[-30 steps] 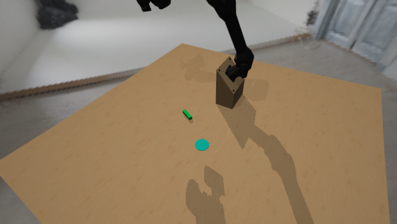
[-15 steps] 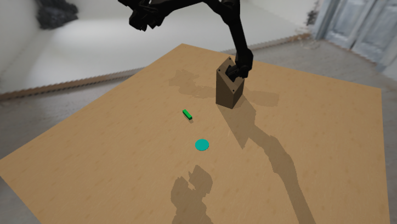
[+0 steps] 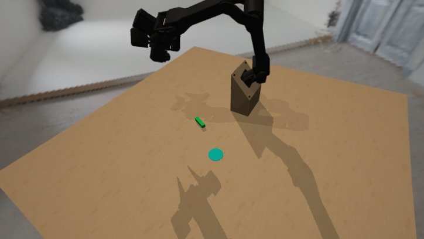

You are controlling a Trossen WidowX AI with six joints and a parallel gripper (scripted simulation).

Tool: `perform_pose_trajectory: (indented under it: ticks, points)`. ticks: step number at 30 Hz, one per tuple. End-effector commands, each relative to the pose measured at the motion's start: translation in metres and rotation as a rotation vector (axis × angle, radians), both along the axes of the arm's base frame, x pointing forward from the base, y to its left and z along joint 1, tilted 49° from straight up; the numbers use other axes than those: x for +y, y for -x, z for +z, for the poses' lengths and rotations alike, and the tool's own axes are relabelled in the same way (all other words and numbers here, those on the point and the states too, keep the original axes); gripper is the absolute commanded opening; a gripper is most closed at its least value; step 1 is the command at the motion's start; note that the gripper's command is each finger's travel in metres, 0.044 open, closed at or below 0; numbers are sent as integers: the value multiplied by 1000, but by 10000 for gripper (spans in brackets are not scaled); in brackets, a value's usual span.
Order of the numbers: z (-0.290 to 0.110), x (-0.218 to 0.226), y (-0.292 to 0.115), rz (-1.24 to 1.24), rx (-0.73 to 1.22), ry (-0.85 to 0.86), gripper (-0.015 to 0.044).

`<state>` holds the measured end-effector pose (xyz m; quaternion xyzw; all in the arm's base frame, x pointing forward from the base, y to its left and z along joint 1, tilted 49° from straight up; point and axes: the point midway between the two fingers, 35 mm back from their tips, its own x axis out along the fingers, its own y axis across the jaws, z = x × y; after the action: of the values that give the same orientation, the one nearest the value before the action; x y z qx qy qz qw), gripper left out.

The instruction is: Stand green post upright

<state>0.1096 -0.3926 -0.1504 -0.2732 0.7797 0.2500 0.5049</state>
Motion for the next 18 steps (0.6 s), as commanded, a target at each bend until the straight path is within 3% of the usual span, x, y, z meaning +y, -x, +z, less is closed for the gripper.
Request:
perform_pose_trajectory:
  ticks: [1,18]
  points:
    - [-2,35,-21,49,-82,-134,233]
    - [33,202,-87,120,-413,-735,233]
